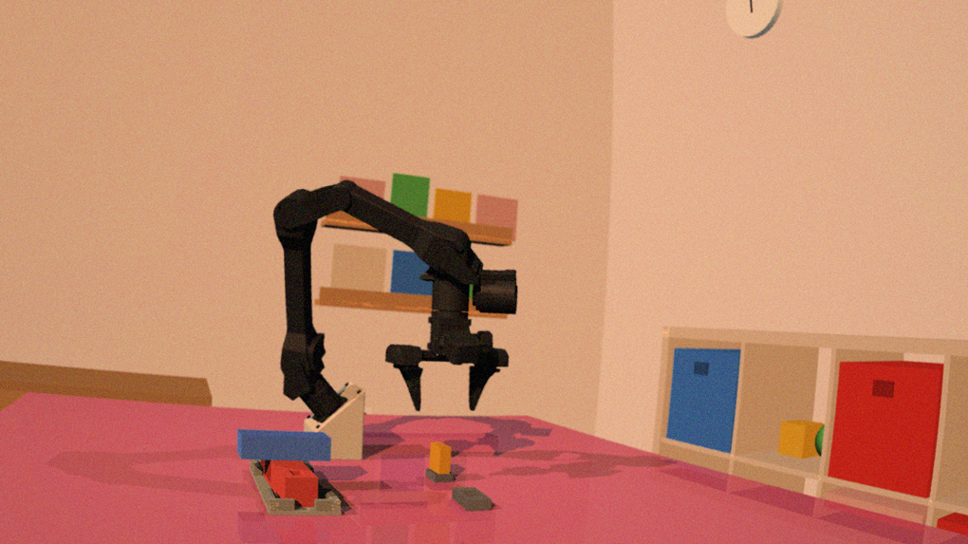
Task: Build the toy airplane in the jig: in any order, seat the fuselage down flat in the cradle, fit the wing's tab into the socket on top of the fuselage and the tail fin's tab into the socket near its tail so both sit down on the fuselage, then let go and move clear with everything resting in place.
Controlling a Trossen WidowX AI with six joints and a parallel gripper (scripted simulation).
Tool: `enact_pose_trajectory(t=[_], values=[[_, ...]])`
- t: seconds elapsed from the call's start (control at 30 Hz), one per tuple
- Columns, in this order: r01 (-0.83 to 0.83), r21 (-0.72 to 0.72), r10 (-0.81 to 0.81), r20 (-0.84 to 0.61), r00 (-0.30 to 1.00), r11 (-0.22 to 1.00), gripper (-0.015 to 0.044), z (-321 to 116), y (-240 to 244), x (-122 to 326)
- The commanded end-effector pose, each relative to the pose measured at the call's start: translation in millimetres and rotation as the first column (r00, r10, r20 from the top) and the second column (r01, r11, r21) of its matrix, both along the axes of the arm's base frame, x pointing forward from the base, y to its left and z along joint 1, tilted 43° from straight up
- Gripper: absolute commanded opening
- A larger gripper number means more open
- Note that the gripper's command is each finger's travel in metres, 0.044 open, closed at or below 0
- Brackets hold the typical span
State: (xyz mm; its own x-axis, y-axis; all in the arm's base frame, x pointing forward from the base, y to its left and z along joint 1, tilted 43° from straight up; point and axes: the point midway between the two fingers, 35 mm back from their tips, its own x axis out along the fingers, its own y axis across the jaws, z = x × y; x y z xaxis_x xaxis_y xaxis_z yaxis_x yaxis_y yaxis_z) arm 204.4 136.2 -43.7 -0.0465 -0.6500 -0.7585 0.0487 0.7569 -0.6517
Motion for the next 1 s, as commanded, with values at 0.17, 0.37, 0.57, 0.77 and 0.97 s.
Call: enact_pose_trajectory(t=[0.17, 0.37, 0.57, 0.77, 0.97], values=[[0.001, -0.014, -0.001, -0.01, 1.0, 1.0, 0.044, -25, -25, -5], [0.001, -0.014, -0.001, -0.01, 1.0, 1.0, 0.044, -30, -29, -5], [0.0, -0.014, -0.001, -0.01, 1.0, 1.0, 0.044, -37, -35, -5], [0.0, -0.014, -0.001, -0.01, 1.0, 1.0, 0.044, -44, -41, -6], [0.0, -0.015, -0.001, -0.01, 1.0, 1.0, 0.044, -52, -47, -6]])
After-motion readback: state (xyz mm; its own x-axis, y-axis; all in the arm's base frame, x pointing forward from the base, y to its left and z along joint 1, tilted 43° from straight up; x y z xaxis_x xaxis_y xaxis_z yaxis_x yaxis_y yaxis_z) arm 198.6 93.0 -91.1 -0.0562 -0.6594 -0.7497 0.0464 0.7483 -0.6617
